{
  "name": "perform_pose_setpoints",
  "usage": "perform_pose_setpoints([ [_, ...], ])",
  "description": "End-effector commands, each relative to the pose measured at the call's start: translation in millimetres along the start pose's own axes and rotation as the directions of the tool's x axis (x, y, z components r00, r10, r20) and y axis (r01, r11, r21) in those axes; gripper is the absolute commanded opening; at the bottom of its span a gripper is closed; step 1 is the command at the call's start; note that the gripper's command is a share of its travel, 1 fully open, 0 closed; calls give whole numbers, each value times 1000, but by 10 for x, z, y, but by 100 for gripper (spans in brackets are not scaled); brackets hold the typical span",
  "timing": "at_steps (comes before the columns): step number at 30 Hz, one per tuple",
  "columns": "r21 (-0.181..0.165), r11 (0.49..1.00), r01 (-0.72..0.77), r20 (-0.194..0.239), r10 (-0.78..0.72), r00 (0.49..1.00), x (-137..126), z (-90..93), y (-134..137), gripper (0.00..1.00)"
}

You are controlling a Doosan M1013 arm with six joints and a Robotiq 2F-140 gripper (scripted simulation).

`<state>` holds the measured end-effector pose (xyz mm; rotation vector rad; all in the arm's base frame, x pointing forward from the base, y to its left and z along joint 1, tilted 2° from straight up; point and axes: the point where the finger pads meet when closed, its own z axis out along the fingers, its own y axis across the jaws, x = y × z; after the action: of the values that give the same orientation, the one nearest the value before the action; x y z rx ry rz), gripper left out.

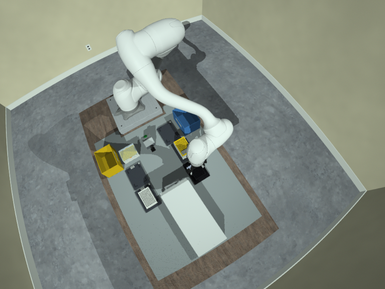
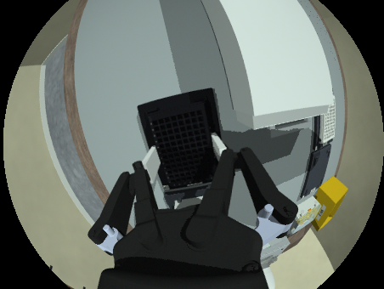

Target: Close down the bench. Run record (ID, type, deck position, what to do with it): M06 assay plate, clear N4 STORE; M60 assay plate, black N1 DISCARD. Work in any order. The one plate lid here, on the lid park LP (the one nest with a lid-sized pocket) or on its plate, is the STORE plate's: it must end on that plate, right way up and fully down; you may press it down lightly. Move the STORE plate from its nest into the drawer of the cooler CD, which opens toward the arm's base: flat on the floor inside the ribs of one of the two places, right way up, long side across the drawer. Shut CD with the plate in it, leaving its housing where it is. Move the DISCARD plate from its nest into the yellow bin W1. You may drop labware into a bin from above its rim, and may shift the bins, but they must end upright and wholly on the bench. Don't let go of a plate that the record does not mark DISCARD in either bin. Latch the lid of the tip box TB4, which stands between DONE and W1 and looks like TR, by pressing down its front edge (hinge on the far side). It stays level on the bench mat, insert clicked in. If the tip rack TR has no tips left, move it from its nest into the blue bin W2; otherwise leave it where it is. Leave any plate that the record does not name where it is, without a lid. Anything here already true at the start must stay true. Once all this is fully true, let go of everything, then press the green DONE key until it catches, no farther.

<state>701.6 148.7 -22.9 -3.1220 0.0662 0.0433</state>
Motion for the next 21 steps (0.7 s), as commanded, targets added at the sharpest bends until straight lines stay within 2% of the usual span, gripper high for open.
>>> perform_pose_setpoints([
  [1,0,1000,0,0,0,1000,0,-35,-1,0],
  [21,0,1000,0,0,0,1000,0,-275,0,0],
])
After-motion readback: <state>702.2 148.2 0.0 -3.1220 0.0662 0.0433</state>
